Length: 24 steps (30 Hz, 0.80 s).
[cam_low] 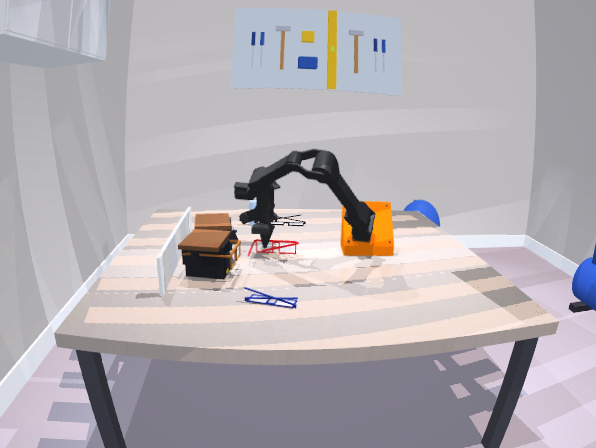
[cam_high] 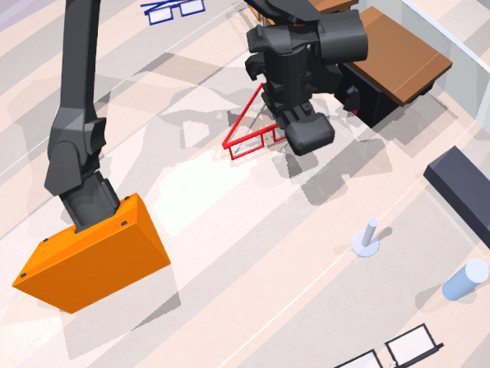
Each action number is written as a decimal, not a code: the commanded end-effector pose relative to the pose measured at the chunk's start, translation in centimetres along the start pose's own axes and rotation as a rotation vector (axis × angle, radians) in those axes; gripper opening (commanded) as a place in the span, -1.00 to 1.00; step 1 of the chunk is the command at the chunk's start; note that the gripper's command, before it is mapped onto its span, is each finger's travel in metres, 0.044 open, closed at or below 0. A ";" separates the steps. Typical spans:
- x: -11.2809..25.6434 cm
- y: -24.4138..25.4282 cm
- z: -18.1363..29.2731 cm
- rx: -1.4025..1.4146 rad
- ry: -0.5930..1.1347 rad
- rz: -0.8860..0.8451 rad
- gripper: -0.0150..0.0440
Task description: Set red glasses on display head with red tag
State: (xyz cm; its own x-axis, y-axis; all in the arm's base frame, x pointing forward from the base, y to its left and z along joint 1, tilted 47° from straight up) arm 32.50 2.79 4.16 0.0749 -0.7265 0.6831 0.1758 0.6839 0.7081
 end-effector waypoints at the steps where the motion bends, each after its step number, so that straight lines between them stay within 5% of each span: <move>1: 0.0 0.0 0.0 0.001 0.000 -0.001 -0.49; 24: 10.2 0.2 -0.7 0.001 -0.005 0.000 -0.49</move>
State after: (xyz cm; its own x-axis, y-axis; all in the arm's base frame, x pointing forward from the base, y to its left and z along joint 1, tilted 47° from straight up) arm 33.85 -3.80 10.47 0.0705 -0.7267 0.6833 0.1766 0.6833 0.7085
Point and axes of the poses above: the point midway between the two fingers, 35 mm back from their tips, its own x axis back along the fingers, its own y axis across the jaws, z = x × y, the point moved 5 cm from there along x, back along the fingers, and after that the axes turned 11 degrees about -x, right-handed, at the moved point
